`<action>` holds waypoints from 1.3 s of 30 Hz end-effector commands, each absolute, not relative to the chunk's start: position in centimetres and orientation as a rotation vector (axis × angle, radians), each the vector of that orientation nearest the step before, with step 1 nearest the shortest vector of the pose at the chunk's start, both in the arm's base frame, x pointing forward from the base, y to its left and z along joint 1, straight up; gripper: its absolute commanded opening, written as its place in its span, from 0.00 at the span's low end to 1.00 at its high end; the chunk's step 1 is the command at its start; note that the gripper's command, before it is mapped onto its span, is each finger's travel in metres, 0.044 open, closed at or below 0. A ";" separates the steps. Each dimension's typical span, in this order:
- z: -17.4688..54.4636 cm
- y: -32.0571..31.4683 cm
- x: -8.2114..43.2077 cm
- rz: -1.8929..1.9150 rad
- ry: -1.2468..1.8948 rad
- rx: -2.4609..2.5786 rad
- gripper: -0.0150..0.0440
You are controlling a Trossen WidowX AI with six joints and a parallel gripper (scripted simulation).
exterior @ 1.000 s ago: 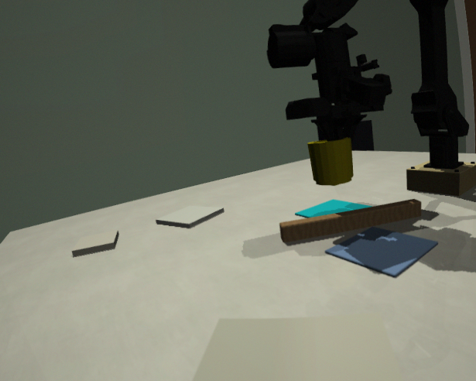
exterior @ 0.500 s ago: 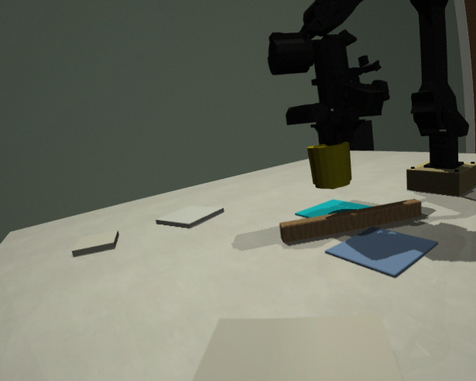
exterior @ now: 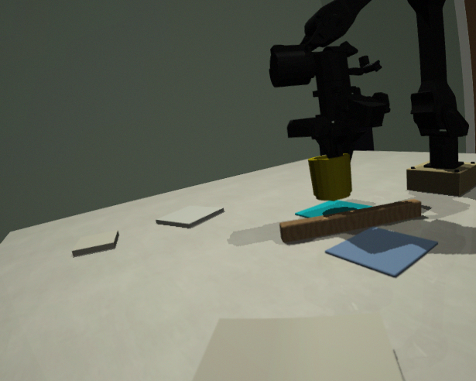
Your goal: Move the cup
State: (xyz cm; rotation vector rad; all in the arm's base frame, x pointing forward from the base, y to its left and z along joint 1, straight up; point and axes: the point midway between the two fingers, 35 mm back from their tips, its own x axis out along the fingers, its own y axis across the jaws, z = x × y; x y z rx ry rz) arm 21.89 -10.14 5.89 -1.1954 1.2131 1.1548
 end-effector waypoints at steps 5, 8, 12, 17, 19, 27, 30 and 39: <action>4.7 -10.1 21.6 1.163 1.218 -1.194 0.25; 4.3 -10.2 21.6 1.163 1.218 -1.194 0.25; 3.8 -10.2 21.5 1.163 1.219 -1.194 0.25; 4.0 -10.2 21.7 1.157 1.214 -1.194 0.25; 4.0 -10.2 21.7 1.157 1.214 -1.194 0.25; 4.0 -10.2 21.7 1.157 1.214 -1.194 0.25; 4.0 -10.2 21.7 1.157 1.214 -1.194 0.39; 4.1 -10.2 21.7 1.157 1.214 -1.194 0.50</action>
